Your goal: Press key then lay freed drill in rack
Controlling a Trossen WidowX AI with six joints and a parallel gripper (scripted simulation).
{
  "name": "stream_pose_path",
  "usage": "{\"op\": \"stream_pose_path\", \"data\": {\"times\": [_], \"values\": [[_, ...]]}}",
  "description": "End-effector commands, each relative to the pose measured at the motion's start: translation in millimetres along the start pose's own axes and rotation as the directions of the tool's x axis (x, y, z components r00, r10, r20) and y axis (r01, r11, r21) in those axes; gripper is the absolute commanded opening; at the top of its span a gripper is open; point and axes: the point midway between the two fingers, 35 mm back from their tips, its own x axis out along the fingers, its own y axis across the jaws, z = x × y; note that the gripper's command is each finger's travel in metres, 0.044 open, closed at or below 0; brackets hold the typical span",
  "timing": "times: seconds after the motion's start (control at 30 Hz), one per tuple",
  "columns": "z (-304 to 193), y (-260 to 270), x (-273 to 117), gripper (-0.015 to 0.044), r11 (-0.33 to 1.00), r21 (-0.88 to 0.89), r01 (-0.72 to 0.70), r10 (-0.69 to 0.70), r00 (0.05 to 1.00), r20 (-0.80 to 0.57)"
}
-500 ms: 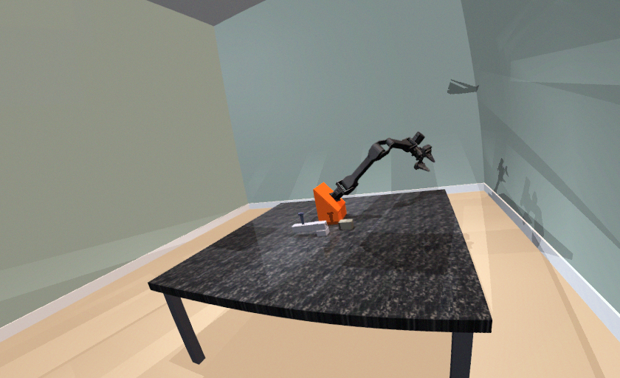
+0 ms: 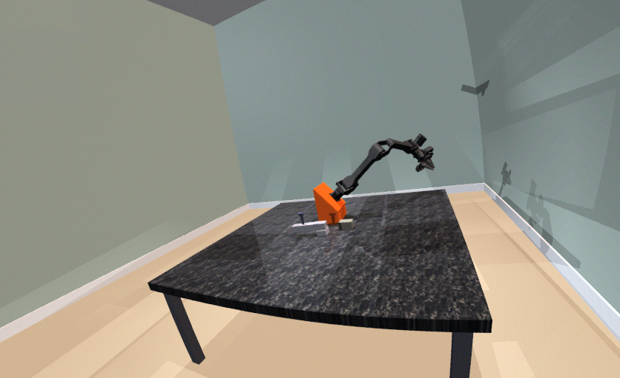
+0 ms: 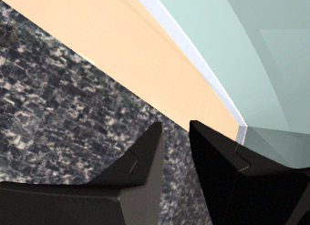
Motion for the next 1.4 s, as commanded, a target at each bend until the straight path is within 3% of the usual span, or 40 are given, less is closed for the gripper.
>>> {"op": "stream_pose_path", "data": {"times": [0.0,0.4,0.77,1.37], "values": [[-9,-1,32,0.0,0.999,-0.012,0.036,-0.037,0.999,-0.029],[-66,-23,145,0.0,0.991,-0.049,0.124,-0.13,0.98,-0.148],[-159,-69,227,0.0,0.98,-0.07,0.184,-0.196,0.932,-0.304],[-341,-155,282,0.0,0.966,0.029,0.256,-0.199,0.814,-0.546]]}}
